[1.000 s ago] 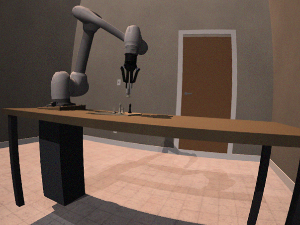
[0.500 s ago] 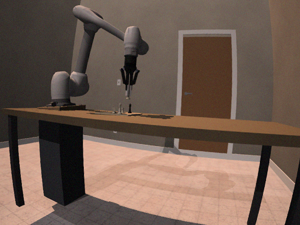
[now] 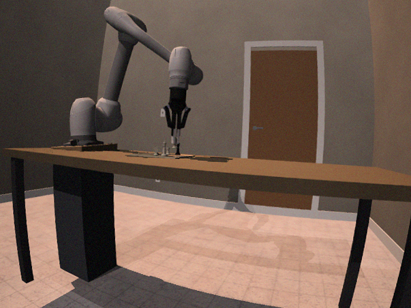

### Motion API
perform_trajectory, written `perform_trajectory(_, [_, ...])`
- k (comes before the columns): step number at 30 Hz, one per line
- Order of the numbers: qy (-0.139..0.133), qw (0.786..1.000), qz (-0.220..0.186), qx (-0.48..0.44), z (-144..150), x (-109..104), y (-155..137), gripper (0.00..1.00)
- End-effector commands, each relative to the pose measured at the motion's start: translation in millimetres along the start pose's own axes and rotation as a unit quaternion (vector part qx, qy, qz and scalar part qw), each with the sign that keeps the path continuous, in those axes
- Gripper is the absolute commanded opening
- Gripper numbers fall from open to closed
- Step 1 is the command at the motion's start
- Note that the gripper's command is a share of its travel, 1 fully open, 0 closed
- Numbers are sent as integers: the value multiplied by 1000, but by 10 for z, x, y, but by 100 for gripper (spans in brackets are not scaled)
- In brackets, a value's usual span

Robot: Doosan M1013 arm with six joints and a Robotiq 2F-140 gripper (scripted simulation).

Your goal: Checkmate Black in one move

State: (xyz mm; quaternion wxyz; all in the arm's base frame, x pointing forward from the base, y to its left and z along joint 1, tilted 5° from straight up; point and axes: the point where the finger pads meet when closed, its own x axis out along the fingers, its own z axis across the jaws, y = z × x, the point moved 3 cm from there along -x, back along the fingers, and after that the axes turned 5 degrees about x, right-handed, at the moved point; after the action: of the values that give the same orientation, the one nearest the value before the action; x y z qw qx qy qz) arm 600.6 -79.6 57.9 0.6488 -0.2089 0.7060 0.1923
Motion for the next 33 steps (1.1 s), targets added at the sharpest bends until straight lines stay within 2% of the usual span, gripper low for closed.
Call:
perform_trajectory(1, [0, 1000, 0, 0, 3, 148, -3, 0])
perform_trajectory(10, [0, 1000, 0, 0, 2, 262, -3, 0])
perform_trajectory(33, [0, 1000, 0, 0, 2, 266, -3, 0])
